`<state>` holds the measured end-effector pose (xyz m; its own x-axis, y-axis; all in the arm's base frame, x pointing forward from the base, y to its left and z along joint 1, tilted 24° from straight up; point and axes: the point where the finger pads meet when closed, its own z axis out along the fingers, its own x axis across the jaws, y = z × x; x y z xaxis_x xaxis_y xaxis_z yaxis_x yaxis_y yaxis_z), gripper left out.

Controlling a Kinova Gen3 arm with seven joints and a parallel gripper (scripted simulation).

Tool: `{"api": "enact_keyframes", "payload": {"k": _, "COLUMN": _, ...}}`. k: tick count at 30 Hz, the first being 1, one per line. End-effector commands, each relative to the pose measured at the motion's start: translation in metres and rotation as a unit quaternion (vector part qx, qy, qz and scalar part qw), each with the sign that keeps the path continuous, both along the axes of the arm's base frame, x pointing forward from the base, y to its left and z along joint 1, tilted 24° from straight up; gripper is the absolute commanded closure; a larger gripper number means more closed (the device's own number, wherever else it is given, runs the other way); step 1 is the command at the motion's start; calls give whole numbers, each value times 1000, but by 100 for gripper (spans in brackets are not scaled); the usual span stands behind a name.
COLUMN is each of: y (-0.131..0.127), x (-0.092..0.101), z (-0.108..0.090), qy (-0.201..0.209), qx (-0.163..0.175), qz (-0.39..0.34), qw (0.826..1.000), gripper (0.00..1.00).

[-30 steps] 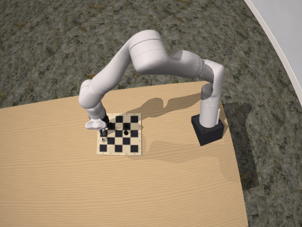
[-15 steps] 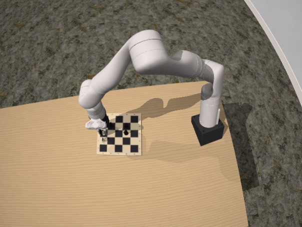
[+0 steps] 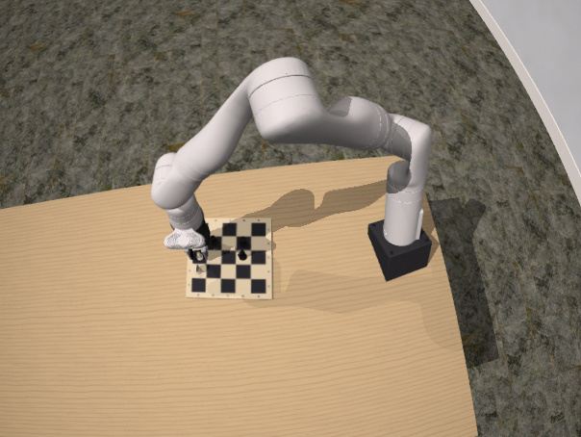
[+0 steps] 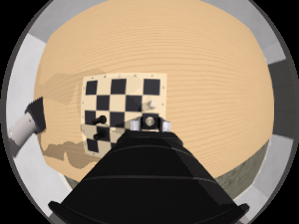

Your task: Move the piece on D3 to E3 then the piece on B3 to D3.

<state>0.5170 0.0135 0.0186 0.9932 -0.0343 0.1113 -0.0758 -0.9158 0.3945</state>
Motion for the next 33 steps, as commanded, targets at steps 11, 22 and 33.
{"api": "enact_keyframes", "payload": {"k": 11, "y": 14, "x": 0, "z": 26, "qy": -2, "qx": 1, "qz": 5, "qw": 1000, "gripper": 32}}
{"api": "enact_keyframes", "payload": {"k": 22, "y": 34, "x": -5, "z": 71, "qy": -2, "qx": 1, "qz": 6, "qw": 1000, "gripper": 32}}
{"api": "enact_keyframes", "payload": {"k": 33, "y": 37, "x": -7, "z": 81, "qy": -1, "qx": 1, "qz": 5, "qw": 1000, "gripper": 0}}
